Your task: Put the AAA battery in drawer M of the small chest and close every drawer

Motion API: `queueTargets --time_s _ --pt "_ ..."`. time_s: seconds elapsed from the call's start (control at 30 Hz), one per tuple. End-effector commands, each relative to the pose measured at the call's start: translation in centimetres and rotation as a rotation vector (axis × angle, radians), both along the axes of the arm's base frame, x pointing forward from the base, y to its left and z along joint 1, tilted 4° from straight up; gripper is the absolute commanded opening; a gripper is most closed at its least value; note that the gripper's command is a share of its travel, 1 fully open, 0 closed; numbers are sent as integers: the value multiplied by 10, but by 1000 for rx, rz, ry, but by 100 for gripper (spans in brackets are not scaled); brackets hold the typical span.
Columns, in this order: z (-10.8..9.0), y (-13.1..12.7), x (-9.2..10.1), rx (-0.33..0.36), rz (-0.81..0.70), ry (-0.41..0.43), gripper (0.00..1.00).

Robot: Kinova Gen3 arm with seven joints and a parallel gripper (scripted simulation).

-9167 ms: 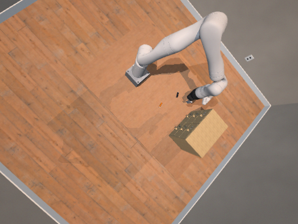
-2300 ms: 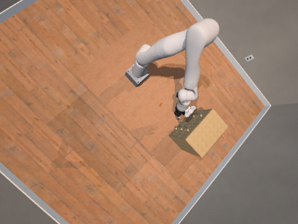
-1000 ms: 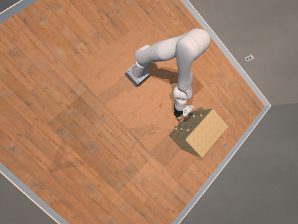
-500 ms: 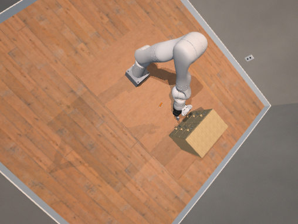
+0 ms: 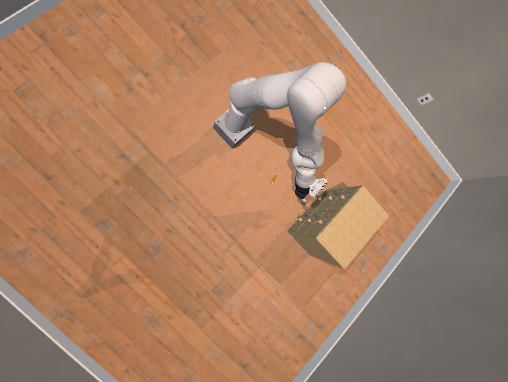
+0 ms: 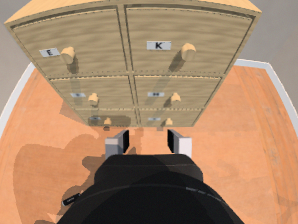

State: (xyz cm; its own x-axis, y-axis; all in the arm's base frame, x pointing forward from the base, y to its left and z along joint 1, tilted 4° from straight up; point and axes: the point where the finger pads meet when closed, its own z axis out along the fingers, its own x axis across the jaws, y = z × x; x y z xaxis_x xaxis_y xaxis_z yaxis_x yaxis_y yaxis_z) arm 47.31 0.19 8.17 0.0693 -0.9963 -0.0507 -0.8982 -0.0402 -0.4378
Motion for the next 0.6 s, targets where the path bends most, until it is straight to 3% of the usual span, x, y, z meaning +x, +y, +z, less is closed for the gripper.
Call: queueTargets --time_s 0.0,0.57 --pt "0 -7 1 0 -14 -7 100" --pt "-3 -9 9 -4 -19 -76 100"
